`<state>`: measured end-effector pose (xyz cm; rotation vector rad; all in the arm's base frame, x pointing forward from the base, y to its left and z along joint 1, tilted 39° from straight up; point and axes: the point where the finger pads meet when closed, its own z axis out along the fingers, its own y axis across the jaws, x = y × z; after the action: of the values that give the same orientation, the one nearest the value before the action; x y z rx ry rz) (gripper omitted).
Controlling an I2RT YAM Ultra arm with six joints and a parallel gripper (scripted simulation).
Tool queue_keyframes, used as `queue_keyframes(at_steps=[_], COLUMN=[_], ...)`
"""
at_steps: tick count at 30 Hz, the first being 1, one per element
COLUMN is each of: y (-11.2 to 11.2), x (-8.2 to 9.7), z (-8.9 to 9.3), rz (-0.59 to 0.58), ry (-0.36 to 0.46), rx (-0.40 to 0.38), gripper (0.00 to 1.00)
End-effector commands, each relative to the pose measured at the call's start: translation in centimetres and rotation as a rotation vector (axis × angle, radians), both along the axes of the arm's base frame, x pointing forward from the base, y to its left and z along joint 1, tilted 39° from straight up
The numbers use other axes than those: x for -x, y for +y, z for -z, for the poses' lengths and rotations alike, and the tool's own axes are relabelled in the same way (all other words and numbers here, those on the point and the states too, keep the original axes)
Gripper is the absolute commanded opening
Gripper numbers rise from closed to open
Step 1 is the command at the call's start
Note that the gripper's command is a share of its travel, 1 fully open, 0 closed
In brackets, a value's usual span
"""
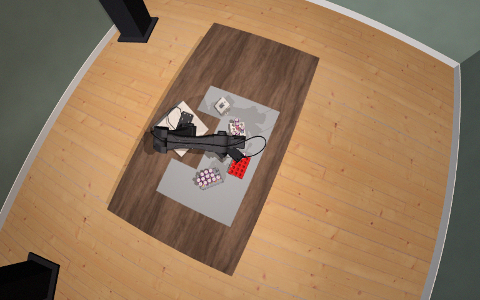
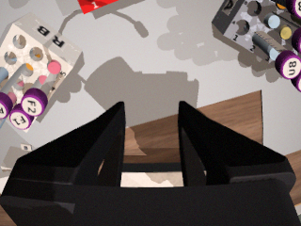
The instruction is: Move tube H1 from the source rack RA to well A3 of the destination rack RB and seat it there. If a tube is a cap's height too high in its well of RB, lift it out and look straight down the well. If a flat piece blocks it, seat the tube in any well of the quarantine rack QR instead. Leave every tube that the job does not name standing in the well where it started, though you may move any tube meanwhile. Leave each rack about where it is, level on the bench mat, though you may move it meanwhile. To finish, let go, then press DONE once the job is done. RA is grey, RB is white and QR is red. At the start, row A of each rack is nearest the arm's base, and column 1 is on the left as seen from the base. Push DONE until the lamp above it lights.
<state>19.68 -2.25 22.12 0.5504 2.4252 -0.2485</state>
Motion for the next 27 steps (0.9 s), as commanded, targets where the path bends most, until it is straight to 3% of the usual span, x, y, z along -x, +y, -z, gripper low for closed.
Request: queue_keyframes(at_steps=[1,6,9,10,13,15,16,17,19,21,23,26,27], y=[0.0,0.0,-0.4,-1.0,-2.4,-2.4,-2.8,-3.3,-4.2,-5.0,-6.0,-6.9,-7.5], x=[-0.1,-0.2,0.1,0.7,1.7,1.7,1.8,2.1,2.9,3.5,3.9,5.1,5.2], z=[-1.9,-1.9,-1.9,-0.7,-0.3,-0.3,-1.9,-1.8,-0.2,-0.1,-1.6,0.8,0.7], rz=[-0.147,-0.274,-0.274,-0.277,-0.277,-0.277,-0.274,-0.274,-0.277,-0.277,-0.274,-0.281,-0.281], ry=[-0.024,0.023,0.023,0.056,0.064,0.064,0.021,0.022,0.063,0.063,0.031,0.092,0.093], rx=[0.053,0.149,0.151,0.155,0.158,0.158,0.167,0.170,0.163,0.166,0.196,0.139,0.135], gripper=[0.30,0.30,0.30,0.30,0.30,0.30,0.30,0.30,0.30,0.30,0.30,0.30,0.30])
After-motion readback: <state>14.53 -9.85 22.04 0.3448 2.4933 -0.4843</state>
